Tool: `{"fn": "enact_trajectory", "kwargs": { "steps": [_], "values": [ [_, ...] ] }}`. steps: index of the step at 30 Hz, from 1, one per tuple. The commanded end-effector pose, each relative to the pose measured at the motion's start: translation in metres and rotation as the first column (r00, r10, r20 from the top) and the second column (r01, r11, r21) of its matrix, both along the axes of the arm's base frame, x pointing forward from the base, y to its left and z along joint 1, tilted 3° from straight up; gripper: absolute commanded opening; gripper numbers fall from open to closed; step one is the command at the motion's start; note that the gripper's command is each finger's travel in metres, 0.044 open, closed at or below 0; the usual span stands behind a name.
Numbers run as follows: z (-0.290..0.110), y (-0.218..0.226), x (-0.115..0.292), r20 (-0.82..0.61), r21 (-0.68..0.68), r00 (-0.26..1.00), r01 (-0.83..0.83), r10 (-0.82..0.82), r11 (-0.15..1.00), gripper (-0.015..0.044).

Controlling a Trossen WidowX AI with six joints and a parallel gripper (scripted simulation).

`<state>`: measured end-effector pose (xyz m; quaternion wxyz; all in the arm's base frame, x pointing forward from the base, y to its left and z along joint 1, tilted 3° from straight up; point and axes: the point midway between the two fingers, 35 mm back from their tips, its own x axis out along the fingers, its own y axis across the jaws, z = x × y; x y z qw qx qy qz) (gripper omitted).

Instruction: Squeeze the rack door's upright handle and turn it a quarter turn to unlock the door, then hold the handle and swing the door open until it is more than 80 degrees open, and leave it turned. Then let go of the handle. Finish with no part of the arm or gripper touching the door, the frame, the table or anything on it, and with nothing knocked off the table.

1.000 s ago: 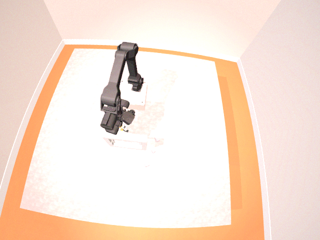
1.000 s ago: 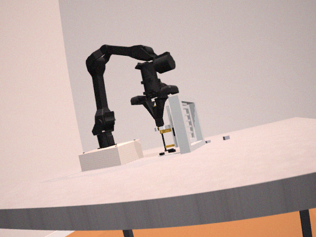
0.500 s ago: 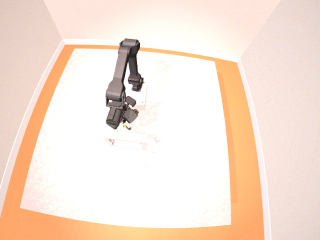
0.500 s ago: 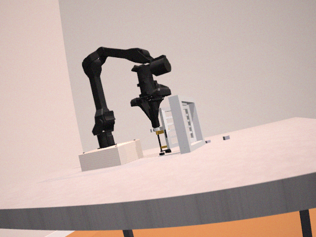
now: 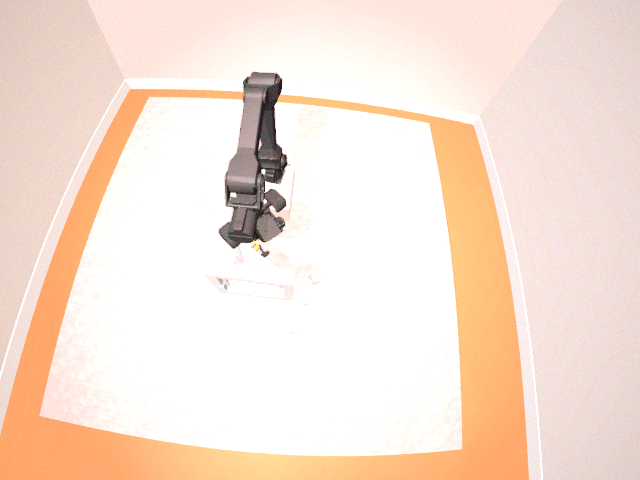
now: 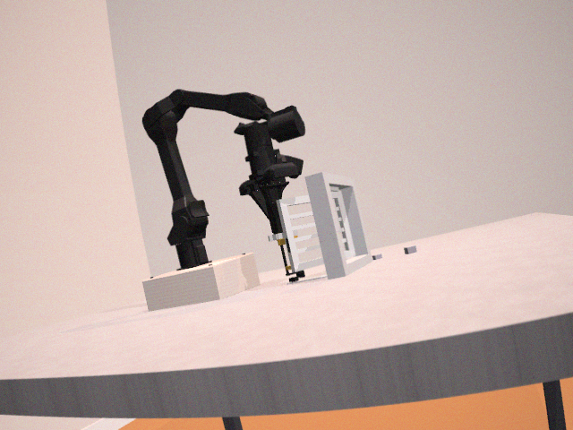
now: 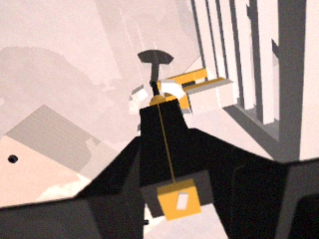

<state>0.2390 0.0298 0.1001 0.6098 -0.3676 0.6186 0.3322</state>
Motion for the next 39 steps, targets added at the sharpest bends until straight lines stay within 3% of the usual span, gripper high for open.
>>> {"fn": "enact_trajectory", "kwargs": {
  "steps": [1,39],
  "values": [
    [0.000,0.006,-0.005,0.014,0.007,0.996,0.084,-0.084,0.996,0.0022],
    [-0.004,0.068,-0.042,0.026,0.028,0.843,0.537,-0.537,0.843,0.0022]
  ]
}}
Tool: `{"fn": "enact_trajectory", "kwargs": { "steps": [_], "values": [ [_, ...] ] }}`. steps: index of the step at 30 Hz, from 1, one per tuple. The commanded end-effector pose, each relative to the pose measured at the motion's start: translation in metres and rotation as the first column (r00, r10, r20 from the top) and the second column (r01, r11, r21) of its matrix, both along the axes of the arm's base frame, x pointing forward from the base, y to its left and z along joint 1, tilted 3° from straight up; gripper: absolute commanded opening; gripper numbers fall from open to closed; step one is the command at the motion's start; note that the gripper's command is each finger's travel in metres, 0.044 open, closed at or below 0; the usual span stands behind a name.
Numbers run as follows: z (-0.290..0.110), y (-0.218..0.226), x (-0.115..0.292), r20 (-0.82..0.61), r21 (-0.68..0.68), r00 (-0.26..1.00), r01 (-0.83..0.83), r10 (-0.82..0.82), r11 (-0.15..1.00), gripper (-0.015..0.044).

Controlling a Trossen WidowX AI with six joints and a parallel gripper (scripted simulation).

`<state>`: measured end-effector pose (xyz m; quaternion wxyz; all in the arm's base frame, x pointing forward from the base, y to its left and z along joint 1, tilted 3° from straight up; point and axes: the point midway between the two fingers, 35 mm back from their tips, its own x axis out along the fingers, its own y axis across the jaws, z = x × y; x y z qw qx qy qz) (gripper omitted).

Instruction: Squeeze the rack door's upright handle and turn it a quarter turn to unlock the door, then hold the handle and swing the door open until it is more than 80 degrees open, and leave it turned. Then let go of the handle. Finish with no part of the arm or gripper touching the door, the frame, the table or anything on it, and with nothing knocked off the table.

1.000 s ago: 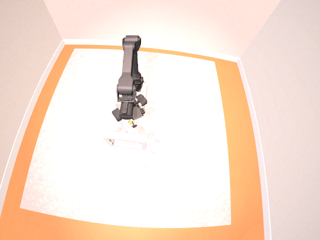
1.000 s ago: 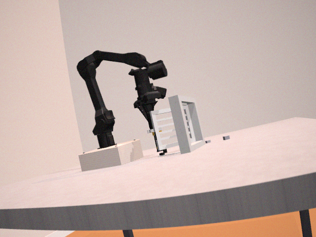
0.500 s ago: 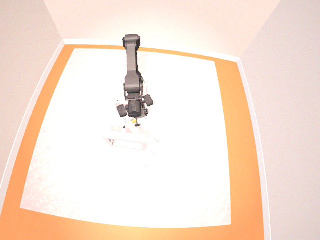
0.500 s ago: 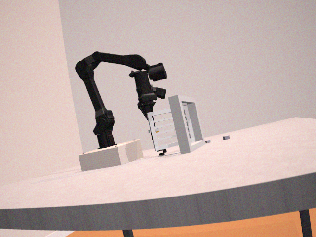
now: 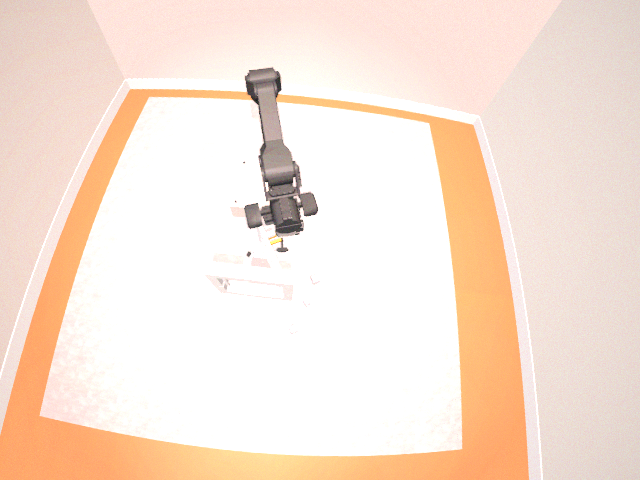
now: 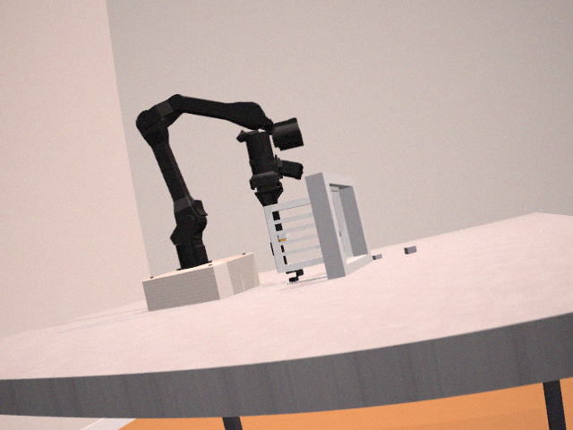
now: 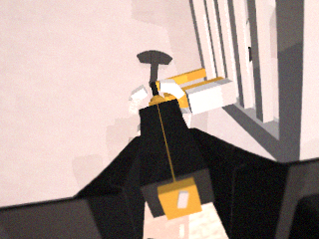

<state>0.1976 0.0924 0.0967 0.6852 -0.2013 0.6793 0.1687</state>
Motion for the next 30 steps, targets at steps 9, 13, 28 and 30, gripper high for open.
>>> {"fn": "enact_trajectory", "kwargs": {
  "steps": [9,13,28,30],
  "values": [
    [-0.001,0.022,-0.005,0.008,0.008,0.985,0.172,-0.172,0.985,0.0022],
    [-0.002,0.029,-0.006,0.009,0.010,0.975,0.223,-0.223,0.975,0.0022],
    [-0.003,0.060,-0.008,0.014,0.018,0.910,0.413,-0.413,0.910,0.0022],
    [-0.003,0.064,-0.007,0.014,0.019,0.898,0.438,-0.439,0.899,0.0022]
  ]
}}
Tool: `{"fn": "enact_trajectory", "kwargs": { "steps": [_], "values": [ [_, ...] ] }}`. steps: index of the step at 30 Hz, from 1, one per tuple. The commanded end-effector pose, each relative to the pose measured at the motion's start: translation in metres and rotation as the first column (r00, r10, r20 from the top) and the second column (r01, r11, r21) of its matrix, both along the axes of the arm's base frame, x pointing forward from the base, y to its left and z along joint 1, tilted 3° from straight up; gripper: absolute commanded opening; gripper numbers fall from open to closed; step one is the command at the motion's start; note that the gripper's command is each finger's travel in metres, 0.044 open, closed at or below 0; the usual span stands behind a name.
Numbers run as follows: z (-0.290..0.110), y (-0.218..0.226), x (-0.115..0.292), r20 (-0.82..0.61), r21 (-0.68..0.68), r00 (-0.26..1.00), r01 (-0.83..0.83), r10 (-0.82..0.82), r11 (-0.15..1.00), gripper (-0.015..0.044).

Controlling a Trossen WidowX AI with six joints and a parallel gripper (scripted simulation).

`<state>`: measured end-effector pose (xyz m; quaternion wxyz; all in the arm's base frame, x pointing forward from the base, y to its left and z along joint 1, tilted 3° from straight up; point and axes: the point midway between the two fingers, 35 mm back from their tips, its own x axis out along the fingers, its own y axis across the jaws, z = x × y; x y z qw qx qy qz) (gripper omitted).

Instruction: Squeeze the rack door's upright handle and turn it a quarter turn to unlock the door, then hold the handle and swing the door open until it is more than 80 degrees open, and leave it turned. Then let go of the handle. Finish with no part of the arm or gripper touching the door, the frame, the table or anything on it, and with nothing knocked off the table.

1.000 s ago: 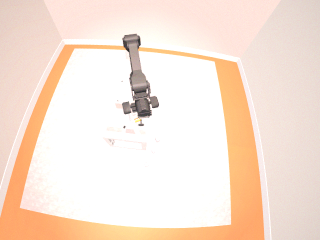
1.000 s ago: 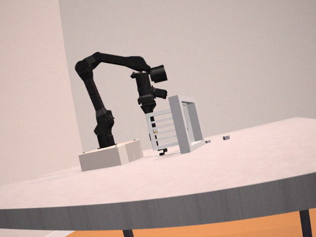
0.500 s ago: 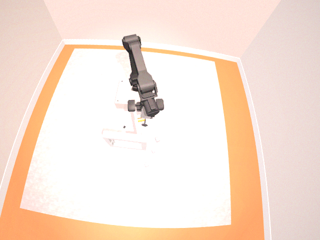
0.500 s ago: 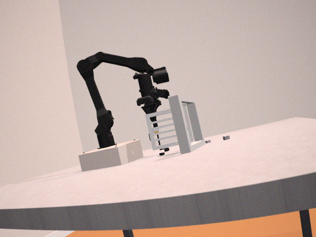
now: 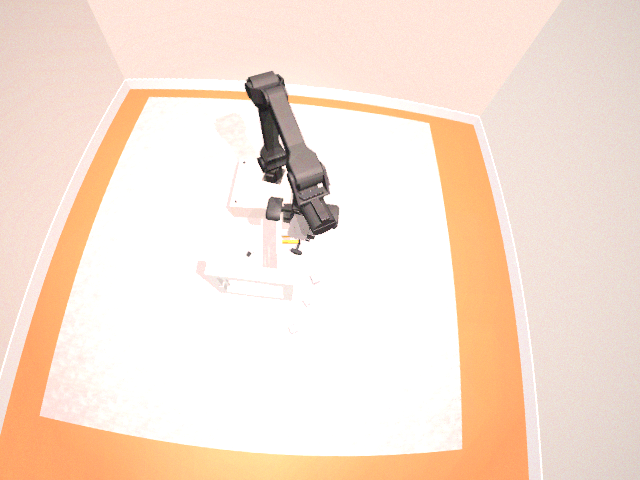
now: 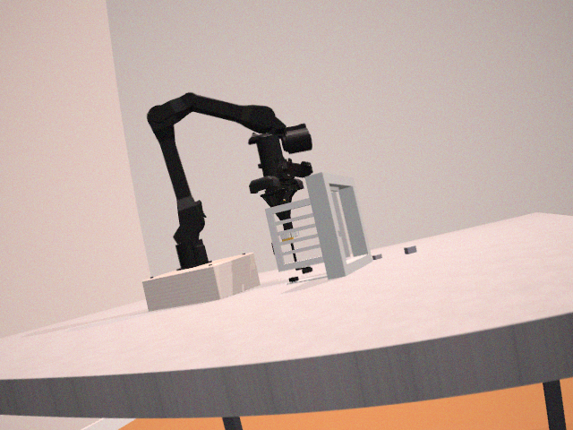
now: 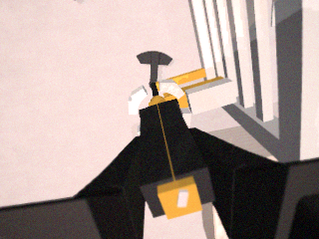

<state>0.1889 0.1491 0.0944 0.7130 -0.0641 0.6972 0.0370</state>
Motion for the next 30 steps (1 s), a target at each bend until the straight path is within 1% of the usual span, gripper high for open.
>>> {"fn": "enact_trajectory", "kwargs": {
  "steps": [1,7,23,30],
  "values": [
    [0.000,0.009,0.001,-0.001,0.003,0.997,0.082,-0.082,0.997,0.0022],
    [-0.001,0.020,0.002,0.001,0.005,0.989,0.150,-0.150,0.989,0.0022],
    [-0.001,0.020,0.002,0.001,0.006,0.988,0.152,-0.152,0.988,0.0022],
    [-0.001,0.020,0.002,0.001,0.006,0.988,0.152,-0.152,0.988,0.0206]
  ]
}}
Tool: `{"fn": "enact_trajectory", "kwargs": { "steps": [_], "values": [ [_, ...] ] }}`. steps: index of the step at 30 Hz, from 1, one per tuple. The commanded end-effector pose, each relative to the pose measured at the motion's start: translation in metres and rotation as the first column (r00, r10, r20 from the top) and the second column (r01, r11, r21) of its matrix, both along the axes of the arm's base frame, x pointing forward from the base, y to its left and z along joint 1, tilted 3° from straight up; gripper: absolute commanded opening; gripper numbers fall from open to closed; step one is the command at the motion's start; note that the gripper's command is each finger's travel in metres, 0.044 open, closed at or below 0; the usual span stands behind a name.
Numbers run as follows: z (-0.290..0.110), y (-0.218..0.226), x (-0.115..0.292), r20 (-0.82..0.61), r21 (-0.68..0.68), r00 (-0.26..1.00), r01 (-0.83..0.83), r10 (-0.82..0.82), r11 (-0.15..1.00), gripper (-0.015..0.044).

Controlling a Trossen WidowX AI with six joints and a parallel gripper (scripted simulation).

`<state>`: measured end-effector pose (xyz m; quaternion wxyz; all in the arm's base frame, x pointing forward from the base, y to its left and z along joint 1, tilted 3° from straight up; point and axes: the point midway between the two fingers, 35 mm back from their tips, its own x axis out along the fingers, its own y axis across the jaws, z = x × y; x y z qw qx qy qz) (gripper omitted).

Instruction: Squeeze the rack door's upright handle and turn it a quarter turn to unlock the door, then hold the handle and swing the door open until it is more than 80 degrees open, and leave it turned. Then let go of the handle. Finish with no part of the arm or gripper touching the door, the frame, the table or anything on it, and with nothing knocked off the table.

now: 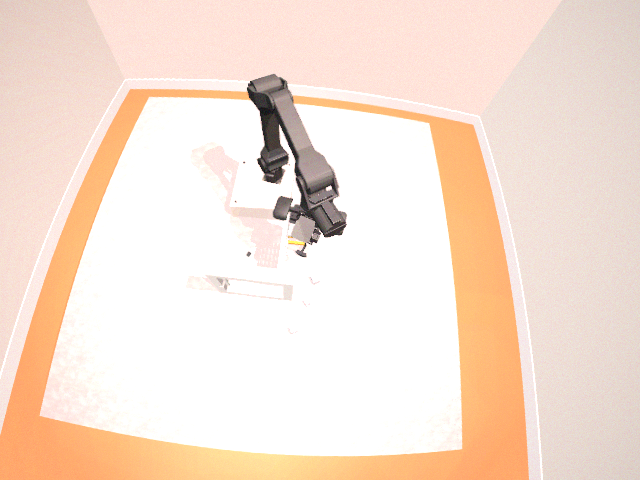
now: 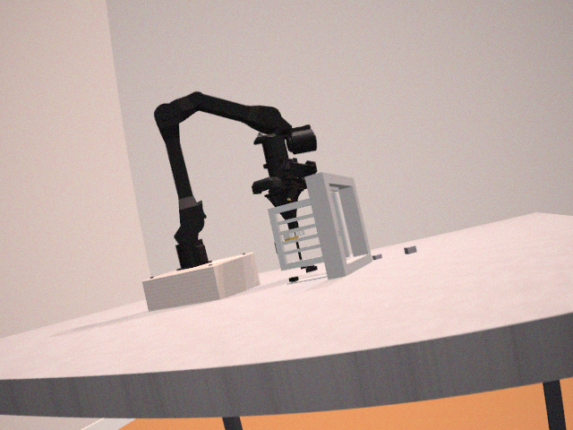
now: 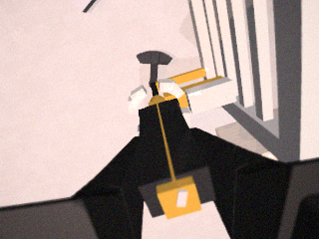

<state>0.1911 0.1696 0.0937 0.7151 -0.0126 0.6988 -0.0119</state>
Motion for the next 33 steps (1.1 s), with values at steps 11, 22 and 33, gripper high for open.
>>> {"fn": "enact_trajectory", "kwargs": {
  "steps": [11,22,33],
  "values": [
    [0.007,0.001,0.001,-0.002,0.000,1.000,0.010,-0.010,1.000,0.0294],
    [0.022,0.002,0.001,-0.002,0.000,1.000,0.010,-0.010,1.000,0.0294],
    [0.037,0.003,0.001,-0.002,0.000,1.000,0.010,-0.010,1.000,0.0294]
  ]
}}
